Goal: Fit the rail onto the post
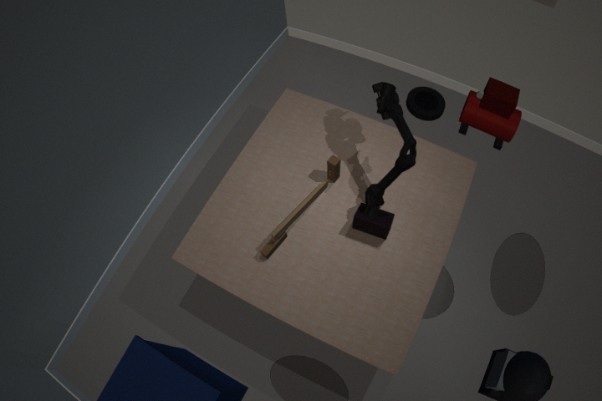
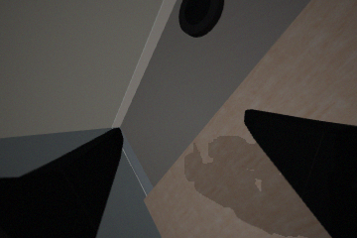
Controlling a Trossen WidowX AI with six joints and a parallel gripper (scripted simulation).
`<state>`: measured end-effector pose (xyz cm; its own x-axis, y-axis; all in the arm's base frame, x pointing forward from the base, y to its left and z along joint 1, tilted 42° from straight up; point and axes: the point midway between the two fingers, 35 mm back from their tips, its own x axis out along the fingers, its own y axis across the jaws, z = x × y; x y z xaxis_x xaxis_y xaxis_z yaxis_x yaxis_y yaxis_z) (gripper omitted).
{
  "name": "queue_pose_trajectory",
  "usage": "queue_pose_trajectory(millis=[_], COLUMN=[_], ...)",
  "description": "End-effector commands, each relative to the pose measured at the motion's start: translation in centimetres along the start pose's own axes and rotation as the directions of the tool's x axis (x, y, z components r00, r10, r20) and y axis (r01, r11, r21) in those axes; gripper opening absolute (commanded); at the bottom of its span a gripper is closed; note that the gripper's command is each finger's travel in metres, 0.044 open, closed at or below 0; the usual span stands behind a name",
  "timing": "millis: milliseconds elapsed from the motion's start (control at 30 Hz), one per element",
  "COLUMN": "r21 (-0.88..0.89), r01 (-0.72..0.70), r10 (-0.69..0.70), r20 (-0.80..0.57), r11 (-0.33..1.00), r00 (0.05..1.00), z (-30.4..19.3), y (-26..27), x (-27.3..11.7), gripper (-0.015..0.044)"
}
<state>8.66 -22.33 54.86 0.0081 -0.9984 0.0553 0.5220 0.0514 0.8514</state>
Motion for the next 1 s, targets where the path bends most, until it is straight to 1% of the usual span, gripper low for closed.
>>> queue_pose_trajectory(millis=[0, 133, 267, 367, 467, 600, 733, 867, 967], r21=[-0.286, -0.570, -0.779, -0.860, -0.864, -0.747, -0.505, -0.178, 0.100], r01=[-0.001, -0.081, -0.224, -0.355, -0.488, -0.635, -0.714, -0.701, -0.626], r10=[-0.039, -0.093, -0.159, -0.216, -0.277, -0.364, -0.452, -0.530, -0.582], r20=[-0.136, -0.269, -0.381, -0.449, -0.503, -0.546, -0.554, -0.535, -0.505], r11=[0.958, 0.818, 0.586, 0.366, 0.127, -0.197, -0.485, -0.691, -0.773], r00=[0.990, 0.959, 0.911, 0.867, 0.819, 0.755, 0.699, 0.658, 0.638], z=[-6.5, -13.4, -20.2, -24.9, -29.3, -34.2, -37.9, -40.5, -41.9], y=[-0.7, -1.9, -3.8, -5.6, -7.7, -10.9, -14.6, -18.5, -21.5], x=[1.4, 1.7, 1.0, -0.1, -1.7, -4.7, -8.0, -11.2, -13.4], gripper=[0.0440, 0.0440, 0.0440, 0.0440, 0.0440, 0.0440, 0.0440, 0.0440, 0.0440])
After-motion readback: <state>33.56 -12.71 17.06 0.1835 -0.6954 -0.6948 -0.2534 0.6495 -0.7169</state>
